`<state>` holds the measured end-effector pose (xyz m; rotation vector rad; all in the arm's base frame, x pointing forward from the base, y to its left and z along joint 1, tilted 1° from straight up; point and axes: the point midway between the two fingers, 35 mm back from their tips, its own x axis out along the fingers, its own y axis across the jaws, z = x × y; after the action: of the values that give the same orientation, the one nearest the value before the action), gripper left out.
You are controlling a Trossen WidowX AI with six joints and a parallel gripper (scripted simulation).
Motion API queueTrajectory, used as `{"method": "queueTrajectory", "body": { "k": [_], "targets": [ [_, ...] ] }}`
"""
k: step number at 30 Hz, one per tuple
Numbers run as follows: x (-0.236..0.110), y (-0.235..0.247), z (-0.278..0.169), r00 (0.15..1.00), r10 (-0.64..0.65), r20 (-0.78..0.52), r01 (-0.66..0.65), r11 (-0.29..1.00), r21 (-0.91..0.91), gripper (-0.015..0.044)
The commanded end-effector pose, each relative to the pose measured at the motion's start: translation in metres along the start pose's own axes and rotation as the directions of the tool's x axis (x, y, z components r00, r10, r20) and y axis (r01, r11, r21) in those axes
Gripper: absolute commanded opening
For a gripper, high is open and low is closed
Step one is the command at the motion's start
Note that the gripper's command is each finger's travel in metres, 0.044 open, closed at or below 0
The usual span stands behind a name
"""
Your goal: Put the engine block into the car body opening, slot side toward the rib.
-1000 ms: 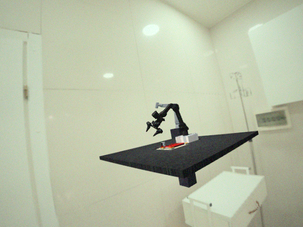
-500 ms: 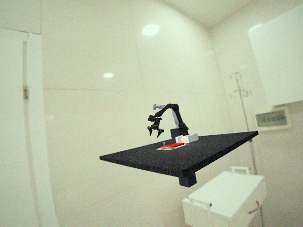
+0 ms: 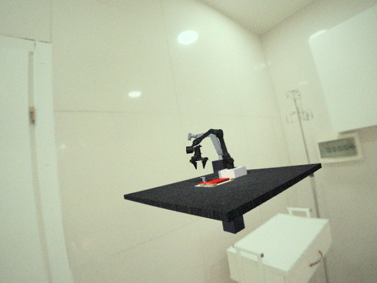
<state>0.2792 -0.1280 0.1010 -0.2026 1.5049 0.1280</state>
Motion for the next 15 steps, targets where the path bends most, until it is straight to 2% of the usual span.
{"method": "queueTrajectory", "body": {
  "k": [1, 3, 6, 15],
  "targets": [
    [0.000, 0.004, -0.007, 1.000, 0.028, -0.009, -0.028, 1.000, 0.007, 0.0440],
    [0.011, 0.004, -0.006, 1.000, 0.028, -0.009, -0.028, 1.000, 0.007, 0.0440],
    [0.047, 0.005, -0.007, 1.000, 0.028, -0.009, -0.028, 1.000, 0.007, 0.0440],
    [0.065, 0.007, -0.010, 1.000, 0.028, -0.010, -0.028, 1.000, 0.007, 0.0440]
  ]
}}
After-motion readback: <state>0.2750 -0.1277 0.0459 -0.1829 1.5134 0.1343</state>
